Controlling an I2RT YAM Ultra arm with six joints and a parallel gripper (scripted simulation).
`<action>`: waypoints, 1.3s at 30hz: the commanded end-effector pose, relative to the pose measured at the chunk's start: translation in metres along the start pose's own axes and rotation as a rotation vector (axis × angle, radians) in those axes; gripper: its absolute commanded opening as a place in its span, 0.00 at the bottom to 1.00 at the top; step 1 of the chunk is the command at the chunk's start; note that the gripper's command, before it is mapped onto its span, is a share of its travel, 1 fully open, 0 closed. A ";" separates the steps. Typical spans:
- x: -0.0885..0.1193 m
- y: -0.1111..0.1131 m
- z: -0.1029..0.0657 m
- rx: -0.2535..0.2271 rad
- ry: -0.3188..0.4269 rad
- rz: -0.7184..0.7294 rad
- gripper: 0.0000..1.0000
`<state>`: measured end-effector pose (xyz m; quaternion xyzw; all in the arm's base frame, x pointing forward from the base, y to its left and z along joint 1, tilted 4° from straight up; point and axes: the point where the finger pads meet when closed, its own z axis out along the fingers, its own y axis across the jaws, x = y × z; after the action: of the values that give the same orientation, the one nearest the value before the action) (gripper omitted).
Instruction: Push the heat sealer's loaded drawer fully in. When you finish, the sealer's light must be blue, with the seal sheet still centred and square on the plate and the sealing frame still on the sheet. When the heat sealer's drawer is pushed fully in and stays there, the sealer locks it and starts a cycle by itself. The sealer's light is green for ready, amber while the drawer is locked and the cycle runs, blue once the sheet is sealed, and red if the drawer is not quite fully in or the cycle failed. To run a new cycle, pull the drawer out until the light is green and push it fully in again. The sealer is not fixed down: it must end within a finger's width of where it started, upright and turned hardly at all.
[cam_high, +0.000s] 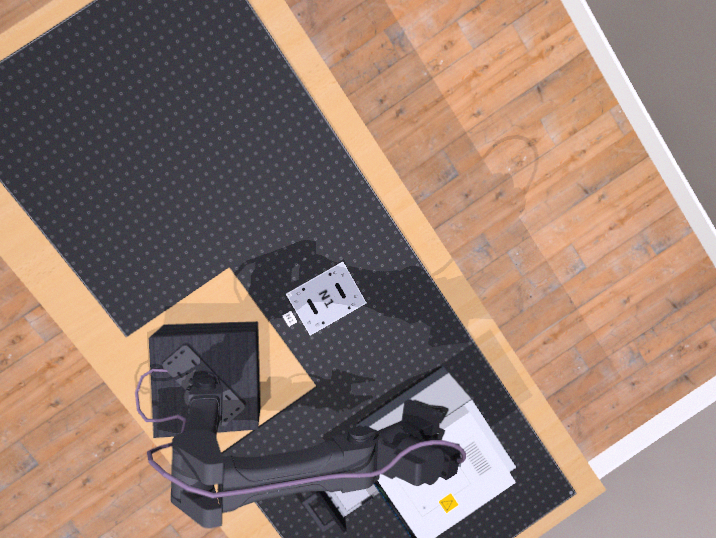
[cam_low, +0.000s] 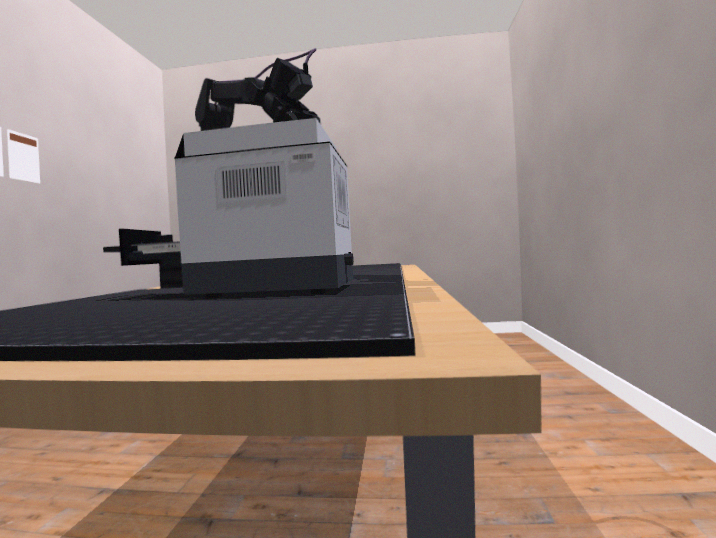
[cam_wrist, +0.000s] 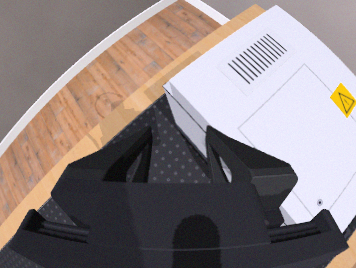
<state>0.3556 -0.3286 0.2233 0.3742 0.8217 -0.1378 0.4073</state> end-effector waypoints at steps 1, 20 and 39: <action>-0.017 -0.018 -0.022 0.022 -0.029 -0.005 0.45; -0.014 -0.085 -0.044 0.141 0.018 -0.004 0.45; -0.004 -0.142 -0.075 0.229 0.075 0.002 0.45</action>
<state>0.2260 -0.3892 0.2360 0.4316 0.8192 -0.2054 0.3169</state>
